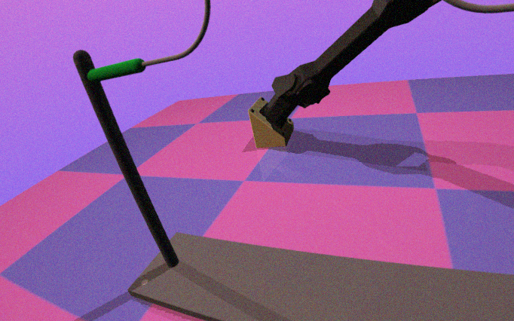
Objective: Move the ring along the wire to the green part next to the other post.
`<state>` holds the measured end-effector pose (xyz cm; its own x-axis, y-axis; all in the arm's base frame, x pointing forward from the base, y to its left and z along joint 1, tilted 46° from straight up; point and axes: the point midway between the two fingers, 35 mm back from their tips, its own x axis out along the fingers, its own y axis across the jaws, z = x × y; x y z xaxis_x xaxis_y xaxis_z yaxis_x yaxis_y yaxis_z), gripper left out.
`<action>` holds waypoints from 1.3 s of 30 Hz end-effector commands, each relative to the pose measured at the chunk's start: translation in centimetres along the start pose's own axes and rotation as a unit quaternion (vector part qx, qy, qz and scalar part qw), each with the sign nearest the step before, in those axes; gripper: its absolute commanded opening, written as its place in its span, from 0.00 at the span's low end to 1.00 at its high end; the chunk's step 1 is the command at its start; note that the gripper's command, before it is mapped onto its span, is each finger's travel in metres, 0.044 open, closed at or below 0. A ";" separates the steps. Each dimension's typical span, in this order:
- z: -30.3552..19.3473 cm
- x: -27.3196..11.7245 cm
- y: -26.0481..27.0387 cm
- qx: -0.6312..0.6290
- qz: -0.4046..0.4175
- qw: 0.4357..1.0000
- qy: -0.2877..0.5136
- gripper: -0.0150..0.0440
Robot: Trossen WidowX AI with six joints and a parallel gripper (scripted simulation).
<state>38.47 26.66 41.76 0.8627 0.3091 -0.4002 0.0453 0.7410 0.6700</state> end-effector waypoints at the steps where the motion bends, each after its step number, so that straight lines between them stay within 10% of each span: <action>1: -0.3 0.1 -1.0 -0.021 -0.013 1.000 0.006 0.00; 39: 4.1 -2.2 -11.9 -0.367 -0.207 0.907 0.004 0.00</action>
<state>38.13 15.85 37.23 0.8469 -0.0434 -0.5300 0.0141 0.9981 -0.0592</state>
